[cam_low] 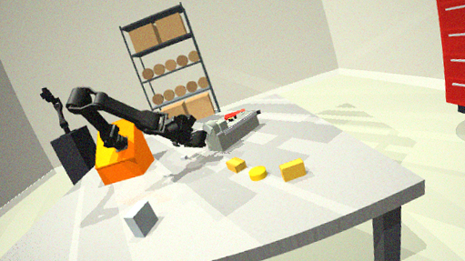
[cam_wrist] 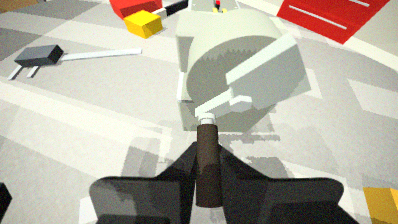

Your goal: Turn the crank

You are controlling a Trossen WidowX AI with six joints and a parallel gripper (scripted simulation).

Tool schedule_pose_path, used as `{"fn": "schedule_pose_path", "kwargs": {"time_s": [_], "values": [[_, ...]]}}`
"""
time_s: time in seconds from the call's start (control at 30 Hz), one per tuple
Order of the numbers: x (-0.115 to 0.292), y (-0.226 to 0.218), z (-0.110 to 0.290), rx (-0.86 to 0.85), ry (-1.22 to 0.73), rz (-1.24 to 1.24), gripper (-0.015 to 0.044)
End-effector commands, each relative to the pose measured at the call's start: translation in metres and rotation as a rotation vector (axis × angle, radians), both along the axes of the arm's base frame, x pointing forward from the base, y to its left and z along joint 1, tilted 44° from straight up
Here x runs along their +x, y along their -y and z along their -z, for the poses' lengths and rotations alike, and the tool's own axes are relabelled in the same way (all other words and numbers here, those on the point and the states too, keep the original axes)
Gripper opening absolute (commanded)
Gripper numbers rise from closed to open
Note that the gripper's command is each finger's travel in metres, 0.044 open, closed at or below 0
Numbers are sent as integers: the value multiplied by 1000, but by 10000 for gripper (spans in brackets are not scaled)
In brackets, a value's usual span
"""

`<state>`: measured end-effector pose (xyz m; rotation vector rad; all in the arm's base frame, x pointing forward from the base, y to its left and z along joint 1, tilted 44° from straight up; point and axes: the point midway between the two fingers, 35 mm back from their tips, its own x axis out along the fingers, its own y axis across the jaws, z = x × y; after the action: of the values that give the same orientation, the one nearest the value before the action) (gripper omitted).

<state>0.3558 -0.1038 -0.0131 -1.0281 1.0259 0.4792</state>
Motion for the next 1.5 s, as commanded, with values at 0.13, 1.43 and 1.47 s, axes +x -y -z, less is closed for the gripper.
{"fn": "schedule_pose_path", "kwargs": {"time_s": [0.13, 1.43, 1.47], "values": [[-7, -13, -4, 4, -4, 0, 0], [-2, -33, -32, 6, -3, 0, 0], [-2, -33, -32, 6, -3, 0, 0]]}}
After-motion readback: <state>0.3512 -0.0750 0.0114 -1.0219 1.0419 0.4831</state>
